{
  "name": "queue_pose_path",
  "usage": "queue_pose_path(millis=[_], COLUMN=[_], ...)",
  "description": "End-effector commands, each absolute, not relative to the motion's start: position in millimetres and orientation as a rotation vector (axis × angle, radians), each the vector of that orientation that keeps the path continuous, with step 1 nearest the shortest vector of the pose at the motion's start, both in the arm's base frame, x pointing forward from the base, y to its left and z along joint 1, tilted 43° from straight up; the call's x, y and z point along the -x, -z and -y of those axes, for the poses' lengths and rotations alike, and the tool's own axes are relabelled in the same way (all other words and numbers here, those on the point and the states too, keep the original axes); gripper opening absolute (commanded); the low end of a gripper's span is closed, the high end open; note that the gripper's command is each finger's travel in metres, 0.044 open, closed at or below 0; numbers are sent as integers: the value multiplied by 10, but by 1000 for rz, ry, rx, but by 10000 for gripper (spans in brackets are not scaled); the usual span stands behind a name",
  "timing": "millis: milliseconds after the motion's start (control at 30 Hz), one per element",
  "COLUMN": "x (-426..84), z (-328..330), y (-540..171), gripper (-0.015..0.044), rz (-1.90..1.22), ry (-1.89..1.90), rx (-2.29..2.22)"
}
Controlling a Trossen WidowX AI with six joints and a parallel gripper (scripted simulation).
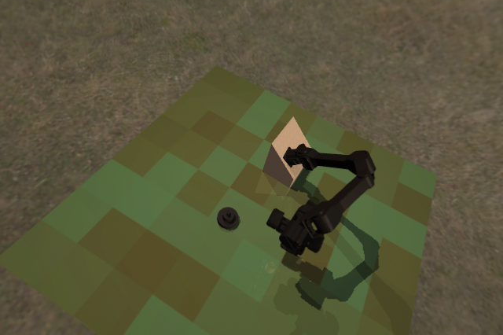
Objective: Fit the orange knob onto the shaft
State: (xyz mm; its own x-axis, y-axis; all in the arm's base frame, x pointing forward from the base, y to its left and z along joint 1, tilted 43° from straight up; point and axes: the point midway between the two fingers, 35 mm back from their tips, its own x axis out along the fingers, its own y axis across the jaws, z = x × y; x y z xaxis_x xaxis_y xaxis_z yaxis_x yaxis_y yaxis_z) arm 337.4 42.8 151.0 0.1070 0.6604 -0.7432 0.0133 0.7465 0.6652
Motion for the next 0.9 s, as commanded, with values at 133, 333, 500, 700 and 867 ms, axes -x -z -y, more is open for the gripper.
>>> queue_pose_path(millis=[133, 333, 500, 700, 867], x=[-3362, -3403, -3439, -3478, -3502], z=[-374, -279, -190, -69, 33], y=[-1584, -1472, -1362, -1211, -1082], gripper=[0, 0, 0, 0, 0], rz=[-1385, -1389, -1390, -1390, -1391], ry=[-530, -510, -506, -504, -503], rx=[-598, -599, -596, -593, -590])
